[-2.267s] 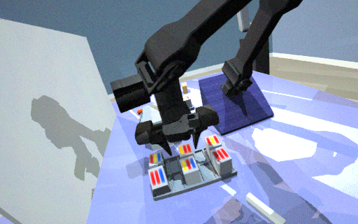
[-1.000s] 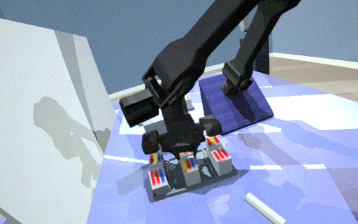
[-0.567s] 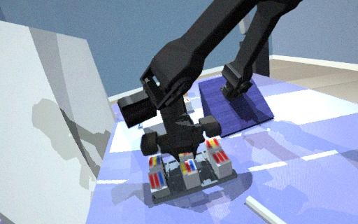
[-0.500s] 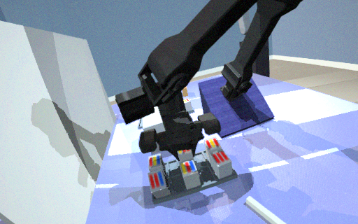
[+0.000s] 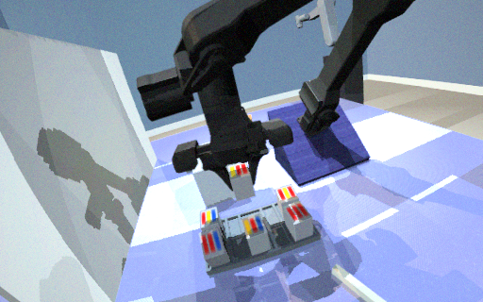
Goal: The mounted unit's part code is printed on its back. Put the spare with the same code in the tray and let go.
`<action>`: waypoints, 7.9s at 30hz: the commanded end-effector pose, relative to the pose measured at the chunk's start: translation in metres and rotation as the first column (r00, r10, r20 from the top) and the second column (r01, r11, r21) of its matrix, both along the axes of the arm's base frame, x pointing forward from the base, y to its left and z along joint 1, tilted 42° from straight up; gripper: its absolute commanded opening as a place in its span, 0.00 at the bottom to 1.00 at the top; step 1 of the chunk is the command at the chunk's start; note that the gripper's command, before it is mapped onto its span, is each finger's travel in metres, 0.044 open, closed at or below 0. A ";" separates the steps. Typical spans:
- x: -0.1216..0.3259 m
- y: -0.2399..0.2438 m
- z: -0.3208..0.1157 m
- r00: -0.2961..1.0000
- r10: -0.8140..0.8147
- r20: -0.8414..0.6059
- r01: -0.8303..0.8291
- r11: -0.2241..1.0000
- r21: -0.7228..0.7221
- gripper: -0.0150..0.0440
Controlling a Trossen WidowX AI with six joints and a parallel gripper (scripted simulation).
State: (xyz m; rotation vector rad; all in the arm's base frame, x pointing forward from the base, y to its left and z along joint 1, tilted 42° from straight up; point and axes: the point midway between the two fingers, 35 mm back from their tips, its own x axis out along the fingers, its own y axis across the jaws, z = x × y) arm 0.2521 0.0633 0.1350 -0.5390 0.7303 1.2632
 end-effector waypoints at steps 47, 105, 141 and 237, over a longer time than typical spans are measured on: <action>0.047 -0.176 -0.017 0.999 -0.031 -0.043 0.030 0.999 -0.037 0.25; 0.041 -0.331 -0.190 1.000 0.004 0.004 -0.004 1.000 -0.020 0.25; 0.049 -0.313 -0.215 1.000 0.003 0.005 -0.003 1.000 -0.022 0.25; 0.059 -0.259 -0.276 1.000 0.004 0.007 -0.004 1.000 -0.018 0.25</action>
